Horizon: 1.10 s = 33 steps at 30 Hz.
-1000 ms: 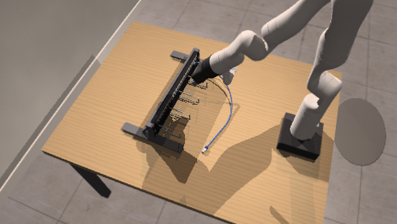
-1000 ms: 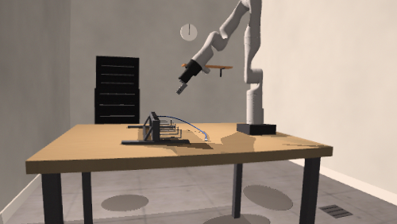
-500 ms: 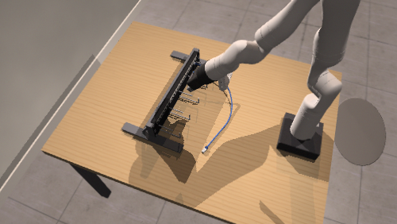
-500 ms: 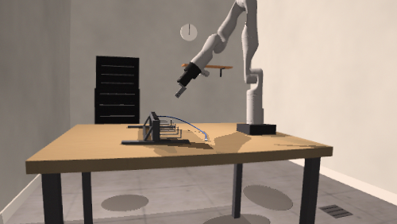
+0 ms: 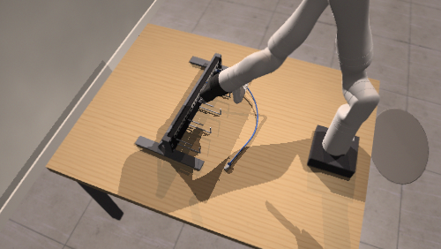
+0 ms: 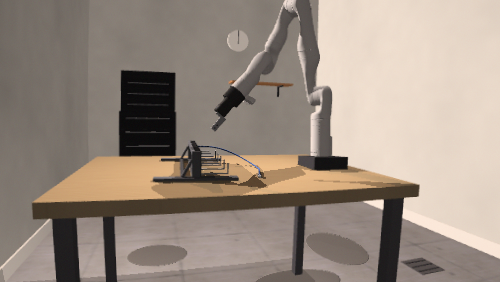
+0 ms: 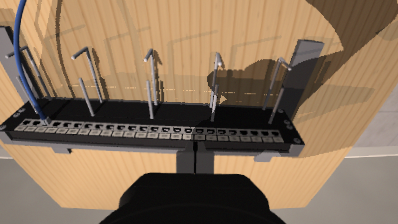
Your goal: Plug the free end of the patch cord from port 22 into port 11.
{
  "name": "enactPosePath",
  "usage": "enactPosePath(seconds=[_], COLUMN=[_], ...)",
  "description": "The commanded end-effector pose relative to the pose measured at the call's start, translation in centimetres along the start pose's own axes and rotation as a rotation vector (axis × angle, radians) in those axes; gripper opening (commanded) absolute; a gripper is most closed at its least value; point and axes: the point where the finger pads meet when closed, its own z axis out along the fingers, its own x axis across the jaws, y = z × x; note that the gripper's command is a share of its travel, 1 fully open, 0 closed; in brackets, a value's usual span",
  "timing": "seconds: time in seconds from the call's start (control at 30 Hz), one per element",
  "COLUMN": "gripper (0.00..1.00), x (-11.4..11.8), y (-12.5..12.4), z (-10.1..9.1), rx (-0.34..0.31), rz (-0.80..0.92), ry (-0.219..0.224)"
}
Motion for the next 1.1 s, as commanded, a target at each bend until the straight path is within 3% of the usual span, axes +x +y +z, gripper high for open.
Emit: enactPosePath(seconds=[0.0,0.17,0.47,1.07], gripper=[0.00,0.00,0.00,0.00], x=[-1.9,-2.0,-2.0,-2.1], y=[-0.6,-0.6,-0.6,-0.7], z=[1.8,3.4,4.8,5.2], rx=[0.018,0.018,0.018,0.018], rz=[0.022,0.022,0.022,0.022], ry=[-0.030,-0.030,-0.030,-0.030])
